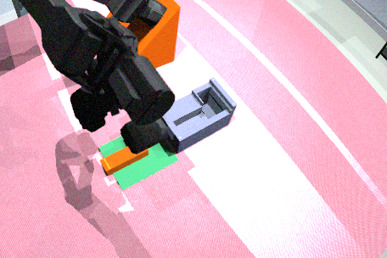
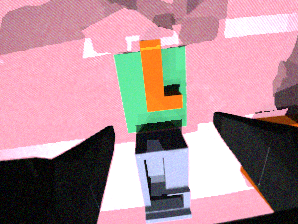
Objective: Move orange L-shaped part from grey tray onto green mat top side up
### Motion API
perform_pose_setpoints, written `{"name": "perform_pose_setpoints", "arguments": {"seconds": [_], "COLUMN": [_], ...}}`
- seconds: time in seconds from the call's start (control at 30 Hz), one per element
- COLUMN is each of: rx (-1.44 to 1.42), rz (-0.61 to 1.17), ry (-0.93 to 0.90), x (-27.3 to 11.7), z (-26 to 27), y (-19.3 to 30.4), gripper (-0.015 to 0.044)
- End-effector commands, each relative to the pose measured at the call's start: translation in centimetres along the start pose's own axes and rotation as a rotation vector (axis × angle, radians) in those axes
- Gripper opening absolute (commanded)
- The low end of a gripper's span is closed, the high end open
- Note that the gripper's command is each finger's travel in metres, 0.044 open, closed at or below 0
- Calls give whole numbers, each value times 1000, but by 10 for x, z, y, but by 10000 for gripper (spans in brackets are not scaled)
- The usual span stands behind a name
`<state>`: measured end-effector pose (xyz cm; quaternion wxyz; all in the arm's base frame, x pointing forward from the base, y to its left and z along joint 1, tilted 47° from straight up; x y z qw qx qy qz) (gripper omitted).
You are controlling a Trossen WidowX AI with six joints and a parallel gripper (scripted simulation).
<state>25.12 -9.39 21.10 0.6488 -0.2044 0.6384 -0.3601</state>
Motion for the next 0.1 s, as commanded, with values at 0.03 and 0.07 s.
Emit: {"name": "perform_pose_setpoints", "arguments": {"seconds": [0.03,0.07], "rx": [-5,-5], "rz": [0,0], "ry": [0,0], "x": [0,0], "z": [0,0], "y": [0,0], "gripper": [400,400]}}
Point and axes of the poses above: the point midway between the two fingers, 35 mm back from their tips, its own x axis out along the fingers, its own z axis across the jaws, y = z × x, the point moved 6 cm from there along -x, back along the fingers, and after that the axes turned 8 degrees about x, right-handed, at the moved point
